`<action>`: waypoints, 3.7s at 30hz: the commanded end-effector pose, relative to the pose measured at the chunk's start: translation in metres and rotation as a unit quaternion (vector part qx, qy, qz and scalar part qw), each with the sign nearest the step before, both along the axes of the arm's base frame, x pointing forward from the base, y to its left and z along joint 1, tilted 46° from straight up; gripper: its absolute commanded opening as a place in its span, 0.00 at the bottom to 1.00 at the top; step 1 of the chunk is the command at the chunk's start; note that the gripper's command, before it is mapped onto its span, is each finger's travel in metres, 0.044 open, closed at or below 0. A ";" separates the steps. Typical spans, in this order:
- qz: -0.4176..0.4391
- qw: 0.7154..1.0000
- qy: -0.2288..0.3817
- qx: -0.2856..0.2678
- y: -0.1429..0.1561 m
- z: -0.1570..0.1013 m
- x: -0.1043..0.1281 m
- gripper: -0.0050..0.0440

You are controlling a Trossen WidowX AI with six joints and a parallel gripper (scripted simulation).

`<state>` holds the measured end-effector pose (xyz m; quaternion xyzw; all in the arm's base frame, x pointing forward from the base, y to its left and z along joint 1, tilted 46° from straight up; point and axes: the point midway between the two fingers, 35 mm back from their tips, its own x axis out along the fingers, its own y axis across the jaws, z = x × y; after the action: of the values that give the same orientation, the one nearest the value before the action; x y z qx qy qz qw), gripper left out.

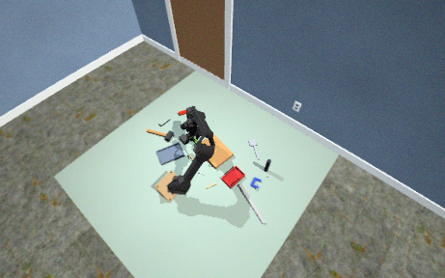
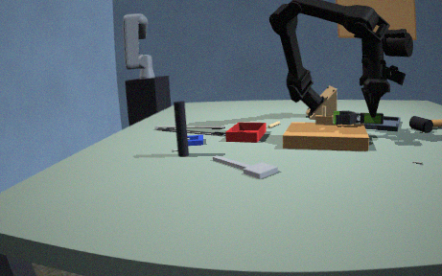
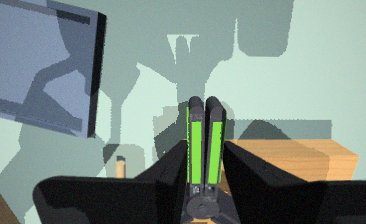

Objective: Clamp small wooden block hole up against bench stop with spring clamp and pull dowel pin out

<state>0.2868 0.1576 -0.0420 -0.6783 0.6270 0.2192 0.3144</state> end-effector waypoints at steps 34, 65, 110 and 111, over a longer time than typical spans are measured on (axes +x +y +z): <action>0.000 1.000 0.001 -0.002 -0.018 0.016 -0.003 0.10; 0.000 1.000 0.001 -0.002 -0.018 0.017 0.004 0.10; 0.000 1.000 0.001 -0.002 -0.018 0.017 0.004 0.10; 0.000 1.000 0.001 -0.002 -0.018 0.017 0.004 0.10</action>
<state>0.2889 0.1394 -0.0249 -0.6777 0.6291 0.2190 0.3114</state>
